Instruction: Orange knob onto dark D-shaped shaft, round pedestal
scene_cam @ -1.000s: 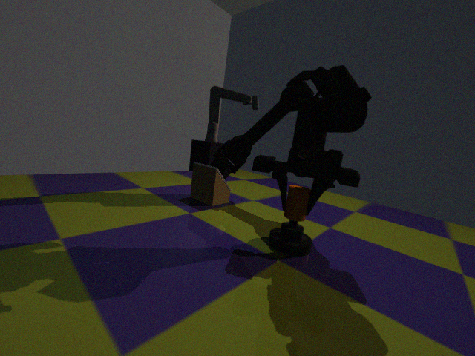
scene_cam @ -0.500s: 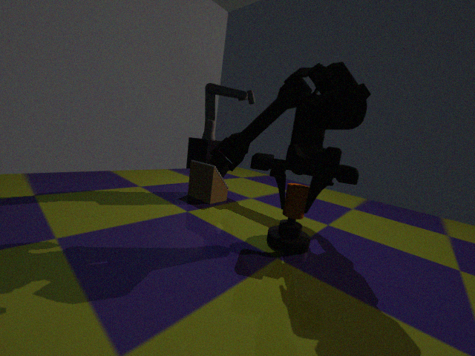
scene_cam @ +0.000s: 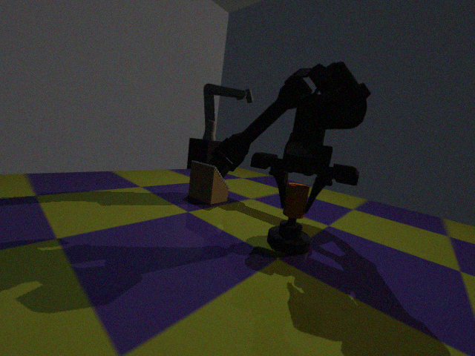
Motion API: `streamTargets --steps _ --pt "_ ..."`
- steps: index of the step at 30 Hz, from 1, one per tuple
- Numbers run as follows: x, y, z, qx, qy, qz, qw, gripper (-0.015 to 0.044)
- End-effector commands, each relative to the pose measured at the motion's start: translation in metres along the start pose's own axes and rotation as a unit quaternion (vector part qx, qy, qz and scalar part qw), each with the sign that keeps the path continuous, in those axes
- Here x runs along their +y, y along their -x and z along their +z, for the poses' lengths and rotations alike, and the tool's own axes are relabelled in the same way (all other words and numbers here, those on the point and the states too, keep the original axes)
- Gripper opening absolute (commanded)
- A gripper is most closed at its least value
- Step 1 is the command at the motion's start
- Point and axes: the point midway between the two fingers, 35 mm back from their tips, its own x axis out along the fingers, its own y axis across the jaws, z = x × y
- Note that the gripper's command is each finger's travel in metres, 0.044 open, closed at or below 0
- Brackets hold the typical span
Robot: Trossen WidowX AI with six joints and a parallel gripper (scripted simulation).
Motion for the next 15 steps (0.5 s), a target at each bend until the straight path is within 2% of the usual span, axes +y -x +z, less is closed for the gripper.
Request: streamTargets --steps 1,15 --pt "0.0005 -0.0012 0.0001 -0.001 -0.009 0.002 1.0 0.0" --pt "0.0008 -0.0014 0.0003 -0.001 -0.009 0.002 1.0 0.0"
